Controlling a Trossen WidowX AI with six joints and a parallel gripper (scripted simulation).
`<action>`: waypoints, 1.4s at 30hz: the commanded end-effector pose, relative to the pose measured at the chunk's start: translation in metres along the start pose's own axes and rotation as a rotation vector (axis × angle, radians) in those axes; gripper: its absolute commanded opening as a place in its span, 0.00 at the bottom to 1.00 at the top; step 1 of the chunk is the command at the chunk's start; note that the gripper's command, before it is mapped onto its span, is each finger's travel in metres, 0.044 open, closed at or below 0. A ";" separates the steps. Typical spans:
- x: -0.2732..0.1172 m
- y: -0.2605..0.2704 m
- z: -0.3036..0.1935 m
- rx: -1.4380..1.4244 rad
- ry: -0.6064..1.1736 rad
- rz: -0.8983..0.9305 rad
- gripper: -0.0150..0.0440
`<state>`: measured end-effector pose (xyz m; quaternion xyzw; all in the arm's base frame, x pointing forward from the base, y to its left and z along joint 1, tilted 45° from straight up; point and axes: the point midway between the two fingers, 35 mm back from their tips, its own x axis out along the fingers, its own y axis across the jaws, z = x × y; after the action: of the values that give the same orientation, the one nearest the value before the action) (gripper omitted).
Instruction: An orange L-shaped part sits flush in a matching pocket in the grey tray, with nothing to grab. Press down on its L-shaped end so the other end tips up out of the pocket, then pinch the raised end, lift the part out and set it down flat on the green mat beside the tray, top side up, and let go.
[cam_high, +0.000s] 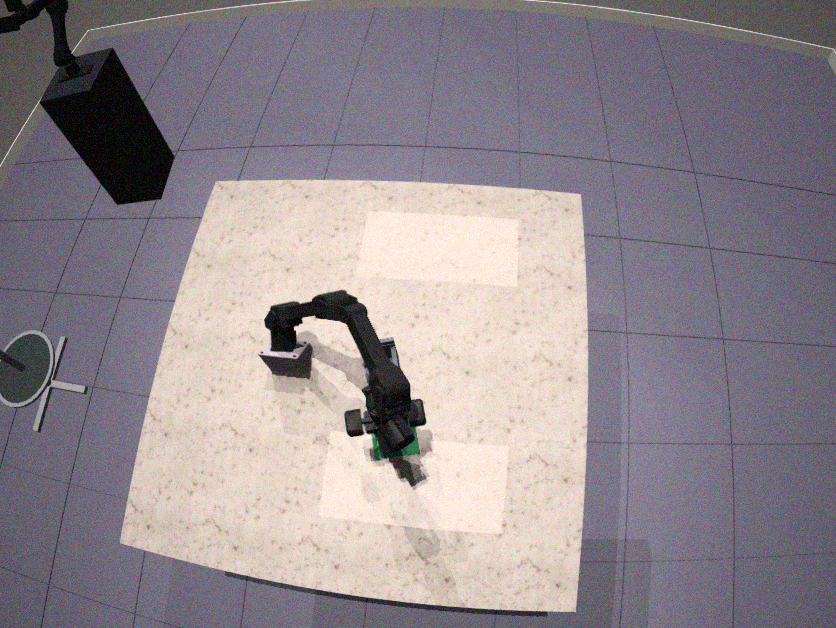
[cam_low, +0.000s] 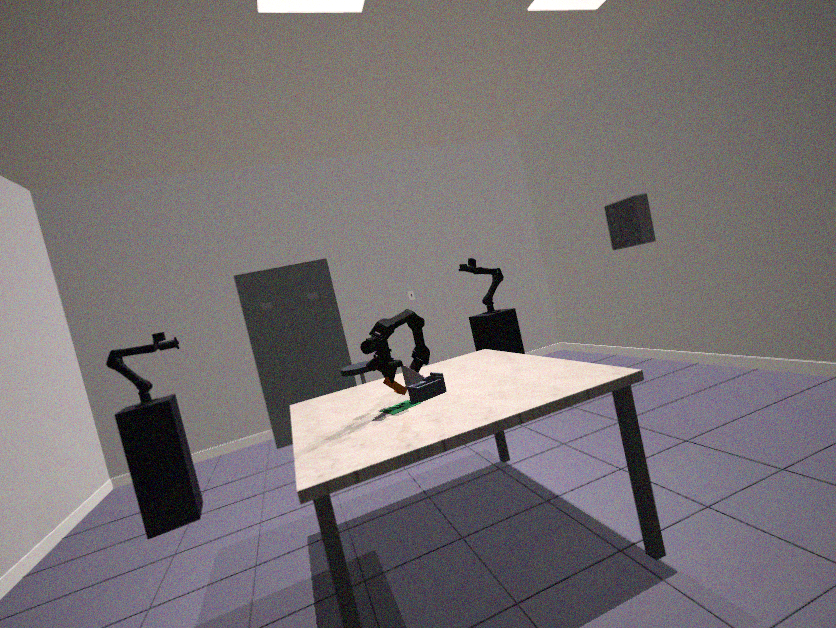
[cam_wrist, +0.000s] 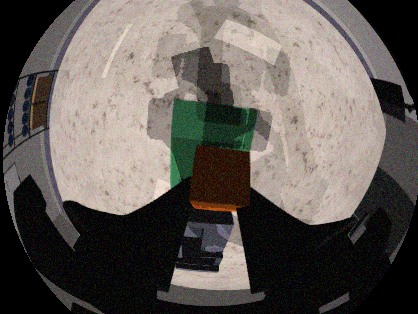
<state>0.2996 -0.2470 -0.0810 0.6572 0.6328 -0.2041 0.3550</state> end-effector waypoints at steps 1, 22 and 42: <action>0.003 0.002 -0.001 0.000 -0.005 0.006 0.25; 0.037 0.002 -0.001 0.000 -0.004 0.007 0.25; 0.039 0.001 0.000 0.002 -0.002 0.002 0.74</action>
<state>0.3058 -0.2150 -0.1116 0.6575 0.6328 -0.2032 0.3550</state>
